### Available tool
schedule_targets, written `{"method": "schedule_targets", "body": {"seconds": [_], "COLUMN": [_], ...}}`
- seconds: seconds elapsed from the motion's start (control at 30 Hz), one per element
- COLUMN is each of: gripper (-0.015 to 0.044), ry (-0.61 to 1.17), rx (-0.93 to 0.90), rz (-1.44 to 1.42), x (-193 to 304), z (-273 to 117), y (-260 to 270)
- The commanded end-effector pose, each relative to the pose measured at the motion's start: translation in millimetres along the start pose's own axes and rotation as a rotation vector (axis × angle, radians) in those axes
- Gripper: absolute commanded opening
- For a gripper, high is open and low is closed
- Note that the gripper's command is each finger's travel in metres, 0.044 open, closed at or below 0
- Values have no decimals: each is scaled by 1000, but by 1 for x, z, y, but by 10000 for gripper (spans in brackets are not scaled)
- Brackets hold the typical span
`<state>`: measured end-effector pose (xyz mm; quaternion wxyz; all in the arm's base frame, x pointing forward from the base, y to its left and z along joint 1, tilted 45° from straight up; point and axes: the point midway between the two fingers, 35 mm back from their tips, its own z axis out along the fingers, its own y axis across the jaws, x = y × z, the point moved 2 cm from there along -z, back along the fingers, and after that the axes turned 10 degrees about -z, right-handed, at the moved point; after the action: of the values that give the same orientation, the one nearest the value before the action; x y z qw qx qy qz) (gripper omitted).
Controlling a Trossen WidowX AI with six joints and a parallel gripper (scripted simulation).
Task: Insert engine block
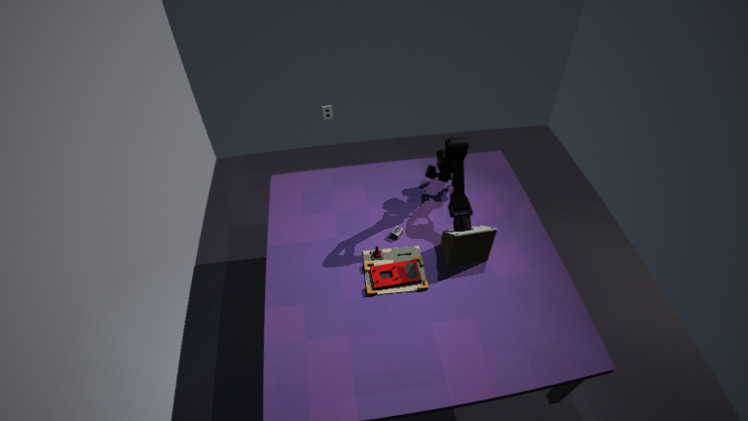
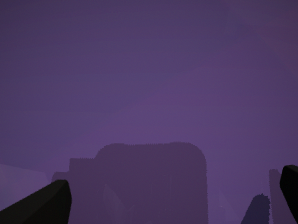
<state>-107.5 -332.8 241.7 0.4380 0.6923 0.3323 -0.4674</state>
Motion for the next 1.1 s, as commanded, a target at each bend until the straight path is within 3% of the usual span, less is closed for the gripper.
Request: {"method": "schedule_targets", "body": {"seconds": [0.0,0.4,0.87,1.07], "gripper": [440,440,440,440], "ry": [201,566,589,699], "rx": [27,97,101,96], "rz": [47,182,192,212], "x": [-15,-37,-37,9], "z": [-6,-65,-70,-66], "y": [-1,-2,0,44]}}
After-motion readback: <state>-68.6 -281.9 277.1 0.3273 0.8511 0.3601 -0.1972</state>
